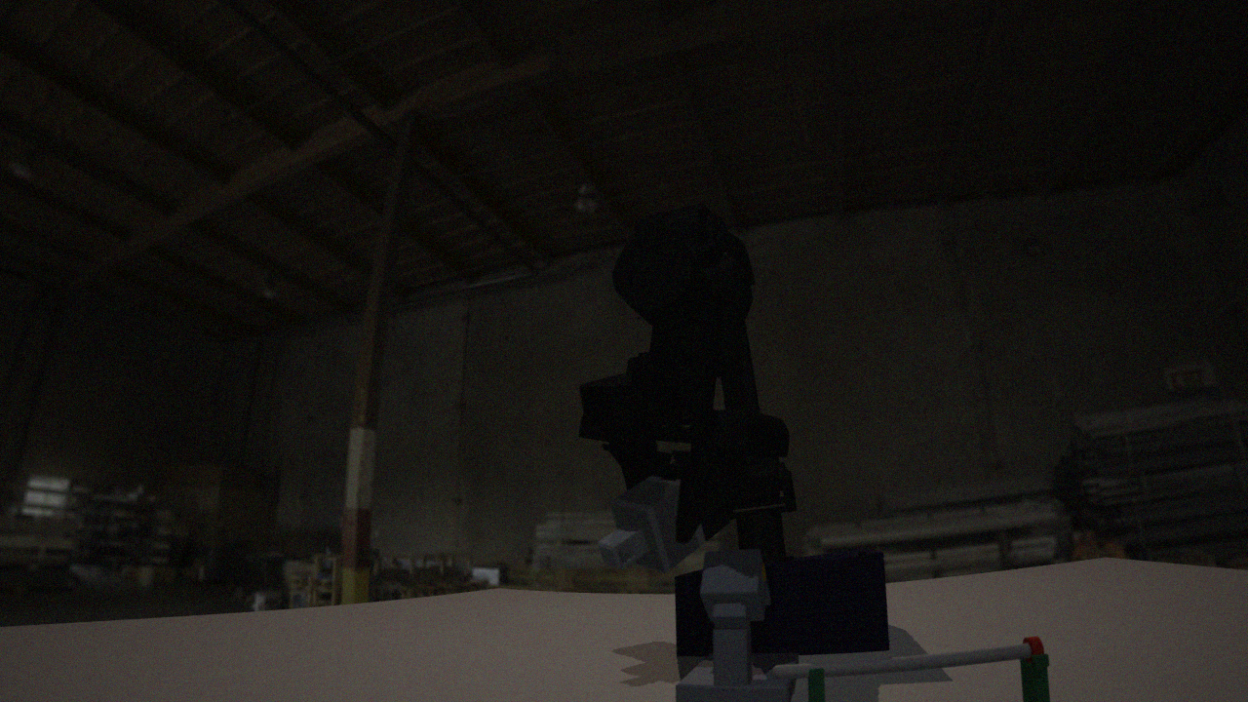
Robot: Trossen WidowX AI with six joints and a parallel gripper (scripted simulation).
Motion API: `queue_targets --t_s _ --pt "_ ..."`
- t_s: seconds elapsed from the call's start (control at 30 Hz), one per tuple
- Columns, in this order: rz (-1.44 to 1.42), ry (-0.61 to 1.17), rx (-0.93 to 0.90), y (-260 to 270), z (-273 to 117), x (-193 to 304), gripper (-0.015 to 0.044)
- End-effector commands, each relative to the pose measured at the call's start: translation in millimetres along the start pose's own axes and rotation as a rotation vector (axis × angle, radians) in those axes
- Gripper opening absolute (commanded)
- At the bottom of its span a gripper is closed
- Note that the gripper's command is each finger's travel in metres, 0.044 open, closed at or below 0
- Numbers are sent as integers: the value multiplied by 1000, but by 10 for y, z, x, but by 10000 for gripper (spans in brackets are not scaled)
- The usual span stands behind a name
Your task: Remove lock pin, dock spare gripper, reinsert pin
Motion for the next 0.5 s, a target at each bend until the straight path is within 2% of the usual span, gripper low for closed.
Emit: queue_targets --t_s 0.0,0.47 --pt "-81 46 -8 18 -70 45 0" --pt "-307 202 -23 31 -206 232 0"
Point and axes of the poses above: the point midway between the two fingers, 35 mm back from their tips, its own z axis out along the fingers, its own y axis across the jaws, x = y × z, the point moved 10 cm from there along -z, back along the fingers, and after that the axes turned 8 degrees about z, right-handed, at the moved point
